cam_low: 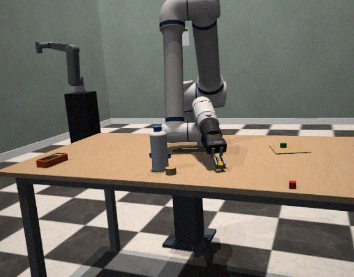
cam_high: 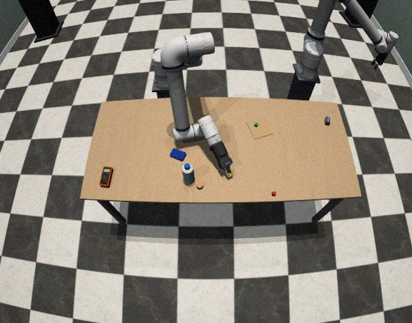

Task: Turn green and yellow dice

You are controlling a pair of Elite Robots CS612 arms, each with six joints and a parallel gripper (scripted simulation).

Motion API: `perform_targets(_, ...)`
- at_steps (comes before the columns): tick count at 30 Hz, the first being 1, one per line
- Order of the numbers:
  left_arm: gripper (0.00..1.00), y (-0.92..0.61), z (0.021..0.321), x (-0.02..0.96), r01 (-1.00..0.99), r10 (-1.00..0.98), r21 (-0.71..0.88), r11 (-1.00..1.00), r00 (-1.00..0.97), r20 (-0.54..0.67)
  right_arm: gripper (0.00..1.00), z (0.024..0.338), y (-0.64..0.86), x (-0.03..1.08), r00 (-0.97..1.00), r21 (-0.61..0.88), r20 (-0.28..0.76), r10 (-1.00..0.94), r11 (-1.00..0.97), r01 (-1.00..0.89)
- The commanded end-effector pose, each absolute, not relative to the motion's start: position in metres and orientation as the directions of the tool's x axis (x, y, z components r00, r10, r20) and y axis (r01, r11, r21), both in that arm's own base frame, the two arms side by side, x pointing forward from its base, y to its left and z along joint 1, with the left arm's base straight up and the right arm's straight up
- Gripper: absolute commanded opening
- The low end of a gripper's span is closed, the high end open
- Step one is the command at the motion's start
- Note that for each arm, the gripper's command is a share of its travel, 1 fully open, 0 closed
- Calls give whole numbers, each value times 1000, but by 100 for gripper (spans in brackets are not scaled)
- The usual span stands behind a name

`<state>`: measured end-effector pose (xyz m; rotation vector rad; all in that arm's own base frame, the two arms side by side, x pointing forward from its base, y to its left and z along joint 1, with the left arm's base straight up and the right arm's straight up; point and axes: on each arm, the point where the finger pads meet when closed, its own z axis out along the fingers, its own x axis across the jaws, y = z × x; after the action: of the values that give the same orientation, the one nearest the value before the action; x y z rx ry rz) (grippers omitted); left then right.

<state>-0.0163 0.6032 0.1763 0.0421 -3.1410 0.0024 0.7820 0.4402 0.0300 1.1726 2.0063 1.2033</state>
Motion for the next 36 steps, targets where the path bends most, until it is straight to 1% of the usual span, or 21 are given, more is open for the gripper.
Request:
perform_targets(1, 100, 604, 177, -16, -27, -27, 0, 1000, -1000, 0, 40, 31, 440, 782, -491, 883, 0, 871, 230, 409)
perform_targets(22, 100, 604, 177, -16, -27, -27, 0, 1000, -1000, 0, 40, 21, 440, 782, -491, 883, 0, 871, 230, 409)
perform_targets(36, 100, 604, 177, -16, -27, -27, 0, 1000, -1000, 0, 40, 20, 440, 782, -491, 883, 0, 871, 230, 409)
